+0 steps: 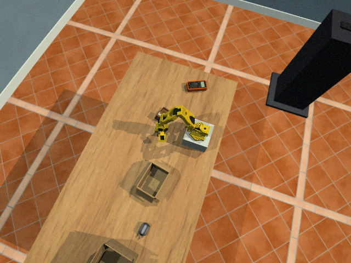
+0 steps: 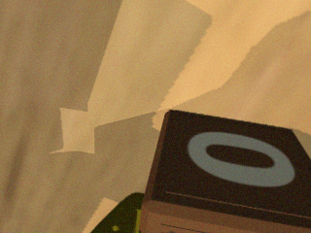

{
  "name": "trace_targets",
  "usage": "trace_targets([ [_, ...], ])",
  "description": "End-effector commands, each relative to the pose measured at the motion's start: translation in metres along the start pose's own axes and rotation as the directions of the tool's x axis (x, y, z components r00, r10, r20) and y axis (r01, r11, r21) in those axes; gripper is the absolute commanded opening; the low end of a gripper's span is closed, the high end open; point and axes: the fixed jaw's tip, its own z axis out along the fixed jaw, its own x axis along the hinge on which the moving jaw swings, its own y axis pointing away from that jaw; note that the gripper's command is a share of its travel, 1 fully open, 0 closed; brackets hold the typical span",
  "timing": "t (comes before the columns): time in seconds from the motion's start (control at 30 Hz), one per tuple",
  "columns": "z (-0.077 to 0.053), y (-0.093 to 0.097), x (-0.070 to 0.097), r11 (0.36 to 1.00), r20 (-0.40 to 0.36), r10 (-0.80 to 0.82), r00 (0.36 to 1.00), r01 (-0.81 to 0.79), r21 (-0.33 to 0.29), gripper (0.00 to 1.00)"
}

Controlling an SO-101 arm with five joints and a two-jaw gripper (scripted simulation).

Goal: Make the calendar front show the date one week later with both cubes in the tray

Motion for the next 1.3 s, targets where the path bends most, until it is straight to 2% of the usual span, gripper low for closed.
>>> trace_targets([
  [0.0, 0.001, -0.003, -0.001, 1.0, 0.0, 0.0, 1.0, 0.0, 0.01, 0.3],
  [0.37, 0.001, -0.003, -0.001, 1.0, 0.0, 0.0, 1.0, 0.0, 0.01, 0.35],
  [0.77, -0.001, -0.003, -0.001, 1.0, 0.0, 0.0, 1.0, 0.0, 0.01, 0.36],
  [0.9, -0.009, -0.004, -0.001, 1.0, 0.0, 0.0, 1.0, 0.0, 0.01, 0.36],
  [1.1, -0.029, -0.005, -0.001, 1.0, 0.0, 0.0, 1.0, 0.0, 0.01, 0.36],
  [1.17, -0.029, -0.005, -0.001, 1.0, 0.0, 0.0, 1.0, 0.0, 0.01, 0.36],
  [1.27, -0.04, -0.005, -0.001, 1.0, 0.0, 0.0, 1.0, 0.0, 0.01, 0.36],
])
